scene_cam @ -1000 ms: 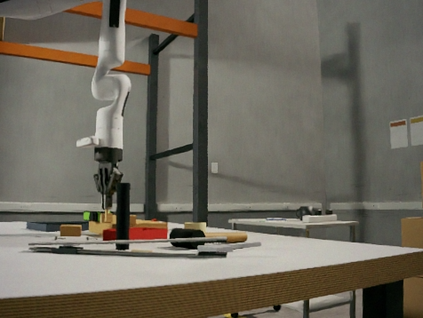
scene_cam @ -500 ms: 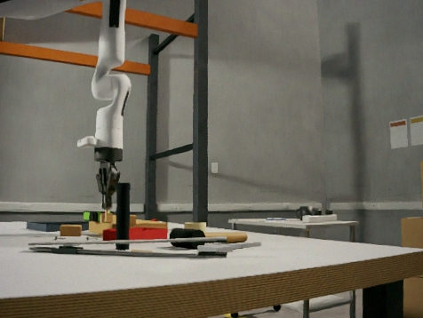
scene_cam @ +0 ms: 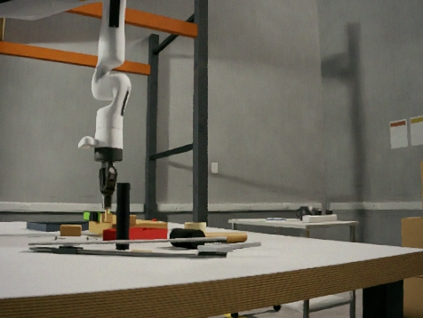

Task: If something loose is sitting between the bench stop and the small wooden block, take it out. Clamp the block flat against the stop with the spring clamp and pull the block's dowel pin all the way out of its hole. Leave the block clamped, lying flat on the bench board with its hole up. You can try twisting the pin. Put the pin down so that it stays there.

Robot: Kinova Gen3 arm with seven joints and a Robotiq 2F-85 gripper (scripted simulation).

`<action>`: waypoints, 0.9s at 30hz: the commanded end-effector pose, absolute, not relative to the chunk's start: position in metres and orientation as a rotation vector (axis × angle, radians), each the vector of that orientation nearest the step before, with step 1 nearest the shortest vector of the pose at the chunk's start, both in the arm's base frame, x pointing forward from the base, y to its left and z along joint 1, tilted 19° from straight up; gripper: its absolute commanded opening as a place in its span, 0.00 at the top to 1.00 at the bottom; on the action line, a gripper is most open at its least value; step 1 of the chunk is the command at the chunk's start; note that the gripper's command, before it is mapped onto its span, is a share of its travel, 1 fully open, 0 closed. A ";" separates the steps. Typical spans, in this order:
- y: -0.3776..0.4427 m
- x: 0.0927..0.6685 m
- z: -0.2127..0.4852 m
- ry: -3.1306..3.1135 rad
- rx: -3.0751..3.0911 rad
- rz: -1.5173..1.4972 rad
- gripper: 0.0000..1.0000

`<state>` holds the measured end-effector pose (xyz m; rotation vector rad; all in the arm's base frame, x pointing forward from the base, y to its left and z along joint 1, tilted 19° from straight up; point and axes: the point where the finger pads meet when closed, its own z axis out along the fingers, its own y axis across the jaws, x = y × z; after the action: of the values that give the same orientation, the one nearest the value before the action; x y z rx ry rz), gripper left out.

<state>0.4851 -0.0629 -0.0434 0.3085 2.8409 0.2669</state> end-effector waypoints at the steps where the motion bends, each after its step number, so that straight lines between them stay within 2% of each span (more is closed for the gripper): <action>1: -0.064 0.486 -0.043 2.835 0.363 0.272 0.90; 27: -0.064 0.485 -0.042 2.780 0.757 0.326 0.90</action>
<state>0.4852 -0.0629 -0.0431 0.7046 2.7927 0.3216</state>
